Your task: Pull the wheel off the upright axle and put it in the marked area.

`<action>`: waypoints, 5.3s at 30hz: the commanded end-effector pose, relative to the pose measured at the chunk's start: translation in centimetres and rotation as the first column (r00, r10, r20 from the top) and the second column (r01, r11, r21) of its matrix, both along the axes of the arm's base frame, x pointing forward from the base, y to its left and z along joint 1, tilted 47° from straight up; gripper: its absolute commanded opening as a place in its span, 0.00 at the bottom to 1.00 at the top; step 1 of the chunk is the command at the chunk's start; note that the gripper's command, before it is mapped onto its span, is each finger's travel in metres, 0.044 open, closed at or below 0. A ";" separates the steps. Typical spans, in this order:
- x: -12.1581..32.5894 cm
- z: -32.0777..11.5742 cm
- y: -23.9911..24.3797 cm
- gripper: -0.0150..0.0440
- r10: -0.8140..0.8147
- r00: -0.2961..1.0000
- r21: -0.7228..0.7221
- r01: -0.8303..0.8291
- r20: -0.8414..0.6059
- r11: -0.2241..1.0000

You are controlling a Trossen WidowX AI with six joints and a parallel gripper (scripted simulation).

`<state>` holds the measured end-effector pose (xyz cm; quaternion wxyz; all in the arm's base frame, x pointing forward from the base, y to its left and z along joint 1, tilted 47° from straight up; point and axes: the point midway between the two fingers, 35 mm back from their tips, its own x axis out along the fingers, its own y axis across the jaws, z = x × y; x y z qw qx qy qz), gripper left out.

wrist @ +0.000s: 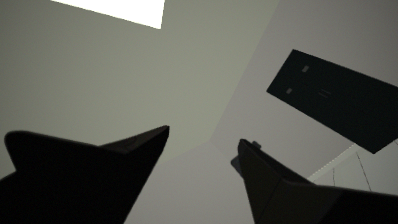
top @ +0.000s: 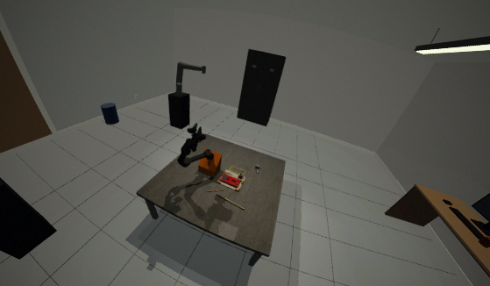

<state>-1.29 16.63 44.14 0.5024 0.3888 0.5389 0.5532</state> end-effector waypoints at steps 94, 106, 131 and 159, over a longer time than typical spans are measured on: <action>38.2 -53.7 -21.5 0.76 0.022 0.973 -0.737 0.190 0.231 -0.649; 37.8 -55.3 -23.2 0.76 0.022 0.973 -0.735 0.189 0.231 -0.652; 38.1 -55.0 -23.0 0.25 0.019 0.970 -0.736 0.195 0.241 -0.648; 38.2 -54.4 -22.3 0.25 0.019 0.971 -0.736 0.194 0.239 -0.649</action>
